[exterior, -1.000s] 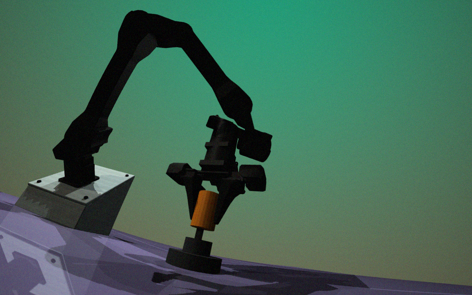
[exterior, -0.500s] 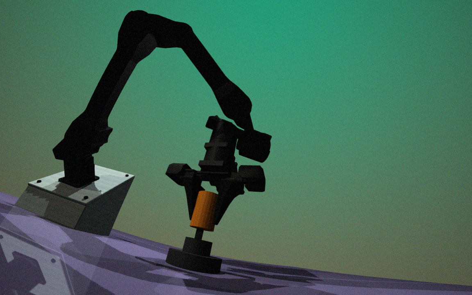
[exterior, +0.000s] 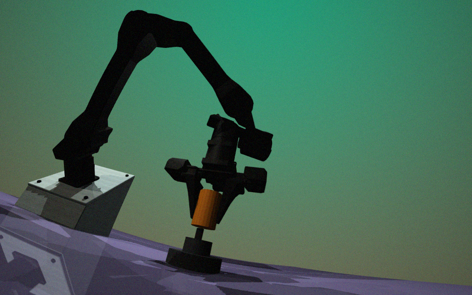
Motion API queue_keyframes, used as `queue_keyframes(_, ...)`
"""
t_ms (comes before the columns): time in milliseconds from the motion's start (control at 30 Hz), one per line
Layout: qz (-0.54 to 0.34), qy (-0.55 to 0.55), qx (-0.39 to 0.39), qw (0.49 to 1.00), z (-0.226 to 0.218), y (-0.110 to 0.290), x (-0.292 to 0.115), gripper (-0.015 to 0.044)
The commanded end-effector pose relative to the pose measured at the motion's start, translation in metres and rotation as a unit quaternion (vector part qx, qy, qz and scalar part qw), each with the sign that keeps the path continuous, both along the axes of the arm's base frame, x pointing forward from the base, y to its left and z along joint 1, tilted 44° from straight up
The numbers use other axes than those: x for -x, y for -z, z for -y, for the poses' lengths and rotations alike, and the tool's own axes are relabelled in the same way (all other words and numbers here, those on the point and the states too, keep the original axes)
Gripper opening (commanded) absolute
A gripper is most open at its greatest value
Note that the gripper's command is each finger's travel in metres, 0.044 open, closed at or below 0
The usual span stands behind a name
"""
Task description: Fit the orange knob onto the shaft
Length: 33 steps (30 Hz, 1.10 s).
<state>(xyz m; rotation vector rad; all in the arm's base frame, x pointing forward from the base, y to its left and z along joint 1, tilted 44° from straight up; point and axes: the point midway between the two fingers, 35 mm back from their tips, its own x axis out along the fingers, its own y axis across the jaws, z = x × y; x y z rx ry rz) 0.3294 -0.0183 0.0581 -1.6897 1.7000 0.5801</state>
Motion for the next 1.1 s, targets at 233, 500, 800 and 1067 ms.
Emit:
queue_keyframes(233,-0.011,-0.013,0.000,1.000,0.0003,0.0016,0.0001,0.0000)
queue_keyframes(500,-0.011,-0.013,0.000,1.000,0.0003,0.0038,0.0017,0.0000)
queue_keyframes(800,-0.011,-0.013,0.000,1.000,0.0000,0.0024,0.0014,0.0000)
queue_keyframes(1067,-0.030,-0.033,0.002,0.999,-0.0015,-0.0013,0.0005,0.0000)
